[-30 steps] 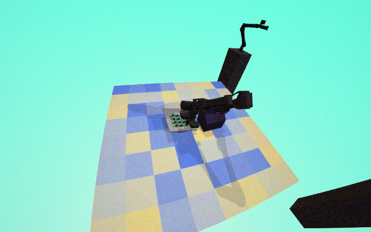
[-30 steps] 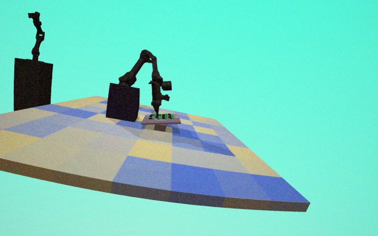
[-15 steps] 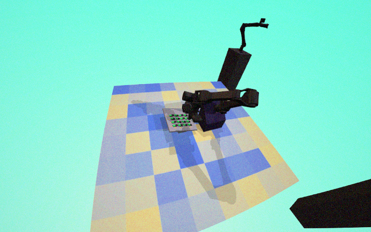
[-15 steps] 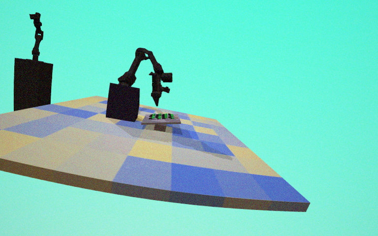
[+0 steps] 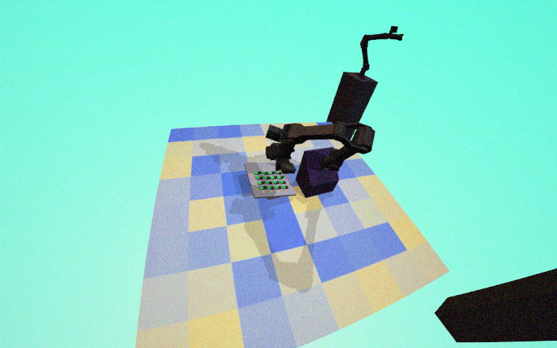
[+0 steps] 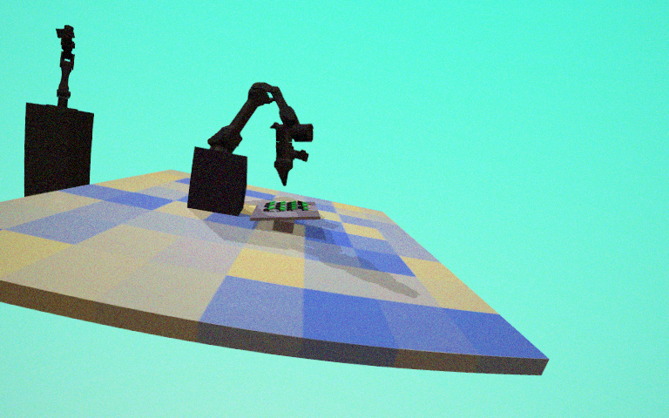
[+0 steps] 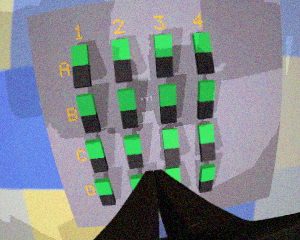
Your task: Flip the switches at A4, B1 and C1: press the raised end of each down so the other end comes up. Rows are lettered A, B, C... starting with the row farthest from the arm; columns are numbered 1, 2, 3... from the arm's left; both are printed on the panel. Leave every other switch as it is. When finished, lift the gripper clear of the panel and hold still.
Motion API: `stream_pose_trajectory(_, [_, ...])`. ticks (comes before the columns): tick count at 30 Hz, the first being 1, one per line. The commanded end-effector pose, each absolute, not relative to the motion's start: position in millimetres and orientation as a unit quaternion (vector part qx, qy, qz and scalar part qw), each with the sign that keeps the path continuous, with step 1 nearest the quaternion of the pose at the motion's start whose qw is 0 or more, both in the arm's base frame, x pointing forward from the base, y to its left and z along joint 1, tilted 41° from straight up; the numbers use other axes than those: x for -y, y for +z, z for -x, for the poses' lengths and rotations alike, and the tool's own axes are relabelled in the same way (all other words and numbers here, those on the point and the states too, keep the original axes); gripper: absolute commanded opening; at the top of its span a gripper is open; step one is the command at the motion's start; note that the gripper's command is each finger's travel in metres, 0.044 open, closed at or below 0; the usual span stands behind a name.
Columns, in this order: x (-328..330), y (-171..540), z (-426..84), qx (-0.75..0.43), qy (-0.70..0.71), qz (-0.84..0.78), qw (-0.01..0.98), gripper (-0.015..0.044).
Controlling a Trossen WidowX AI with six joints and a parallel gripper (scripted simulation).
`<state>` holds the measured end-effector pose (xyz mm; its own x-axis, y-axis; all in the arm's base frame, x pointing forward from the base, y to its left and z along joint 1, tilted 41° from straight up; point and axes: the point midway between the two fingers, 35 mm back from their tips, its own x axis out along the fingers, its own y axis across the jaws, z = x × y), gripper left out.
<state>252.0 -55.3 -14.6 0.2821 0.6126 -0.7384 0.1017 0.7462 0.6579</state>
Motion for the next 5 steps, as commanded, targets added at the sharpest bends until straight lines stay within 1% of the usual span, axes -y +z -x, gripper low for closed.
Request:
stream_pose_trajectory(1, [60.3, -15.7, -254.4, -0.573, 0.173, -0.307, 0.74, 0.0])
stream_pose_trajectory(5, [60.3, -15.7, -254.4, -0.573, 0.173, -0.307, 0.74, 0.0])
